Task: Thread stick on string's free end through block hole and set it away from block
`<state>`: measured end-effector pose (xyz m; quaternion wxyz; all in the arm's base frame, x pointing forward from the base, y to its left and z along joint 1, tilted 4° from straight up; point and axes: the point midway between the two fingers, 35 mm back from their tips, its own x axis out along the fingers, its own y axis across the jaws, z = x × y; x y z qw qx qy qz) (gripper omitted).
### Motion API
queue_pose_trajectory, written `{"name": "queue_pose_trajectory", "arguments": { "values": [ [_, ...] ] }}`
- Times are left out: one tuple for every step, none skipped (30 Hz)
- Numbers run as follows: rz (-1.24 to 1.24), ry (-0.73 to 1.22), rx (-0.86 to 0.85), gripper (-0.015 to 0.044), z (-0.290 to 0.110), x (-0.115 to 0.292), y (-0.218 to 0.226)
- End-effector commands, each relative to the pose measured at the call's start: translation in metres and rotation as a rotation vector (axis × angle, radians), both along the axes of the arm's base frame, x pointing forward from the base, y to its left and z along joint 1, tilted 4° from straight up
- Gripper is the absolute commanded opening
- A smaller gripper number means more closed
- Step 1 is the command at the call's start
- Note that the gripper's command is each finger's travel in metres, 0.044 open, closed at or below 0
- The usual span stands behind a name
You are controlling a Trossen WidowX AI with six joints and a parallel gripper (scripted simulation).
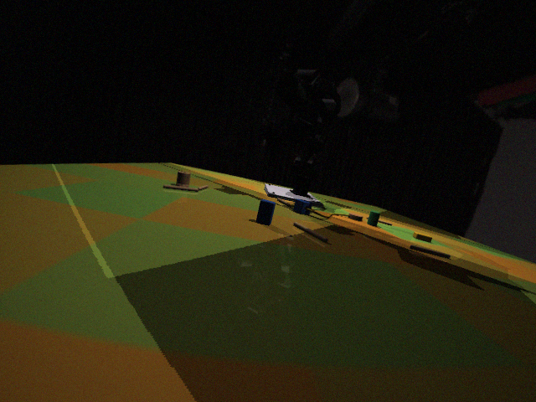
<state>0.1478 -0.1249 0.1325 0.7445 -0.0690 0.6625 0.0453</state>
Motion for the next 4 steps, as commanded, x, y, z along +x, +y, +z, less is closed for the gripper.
{"name": "queue_pose_trajectory", "arguments": {
  "values": [
    [0.0,0.0,0.0,0.044,0.0,0.0,0.0],
    [0.0,0.0,0.0,0.044,0.0,0.0,0.0],
    [0.0,0.0,0.0,0.044,0.0,0.0,0.0],
    [0.0,0.0,0.0,0.044,0.0,0.0,0.0]
  ]
}}
